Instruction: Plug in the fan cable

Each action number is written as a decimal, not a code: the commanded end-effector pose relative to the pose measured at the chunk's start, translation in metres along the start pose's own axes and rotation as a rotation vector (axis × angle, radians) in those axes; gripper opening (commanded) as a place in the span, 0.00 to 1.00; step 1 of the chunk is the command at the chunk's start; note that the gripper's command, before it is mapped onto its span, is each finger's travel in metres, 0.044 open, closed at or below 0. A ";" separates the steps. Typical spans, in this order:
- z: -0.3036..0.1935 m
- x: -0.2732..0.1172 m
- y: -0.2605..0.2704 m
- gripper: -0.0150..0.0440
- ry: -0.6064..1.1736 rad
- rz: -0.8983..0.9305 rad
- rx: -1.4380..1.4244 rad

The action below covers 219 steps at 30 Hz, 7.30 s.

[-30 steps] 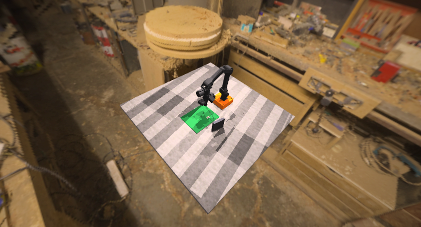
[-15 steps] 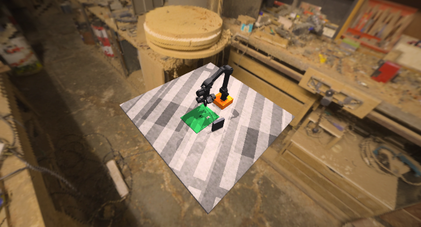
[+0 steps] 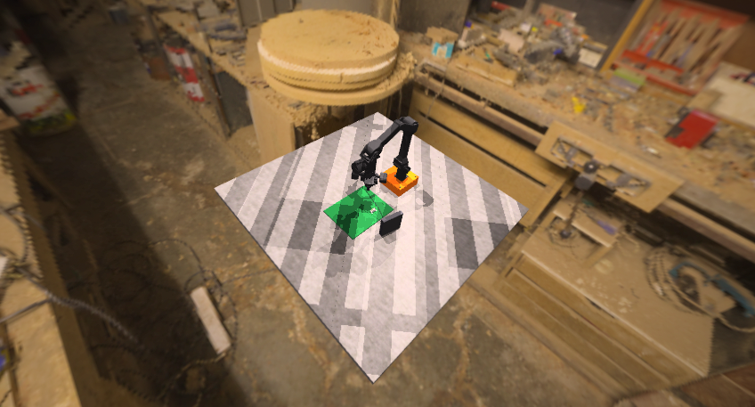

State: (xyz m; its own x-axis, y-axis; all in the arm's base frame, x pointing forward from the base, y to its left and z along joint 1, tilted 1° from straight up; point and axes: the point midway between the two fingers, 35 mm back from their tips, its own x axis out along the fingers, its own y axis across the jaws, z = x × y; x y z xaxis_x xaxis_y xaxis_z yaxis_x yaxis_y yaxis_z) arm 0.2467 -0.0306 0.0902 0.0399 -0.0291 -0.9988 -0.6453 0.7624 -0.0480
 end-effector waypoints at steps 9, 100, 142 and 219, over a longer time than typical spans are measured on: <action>-0.001 0.000 0.001 0.25 0.000 0.006 0.418; -0.009 0.053 0.008 0.25 -0.216 -0.687 1.547; -0.004 0.044 0.026 0.25 -0.810 -1.036 1.384; -0.003 0.053 0.036 0.25 -1.042 -1.061 1.316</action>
State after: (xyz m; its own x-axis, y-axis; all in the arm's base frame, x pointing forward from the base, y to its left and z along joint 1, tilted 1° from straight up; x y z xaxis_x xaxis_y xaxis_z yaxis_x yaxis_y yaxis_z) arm 0.2238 -0.0060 0.0383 0.6264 -0.7613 -0.1672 0.7741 0.6328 0.0188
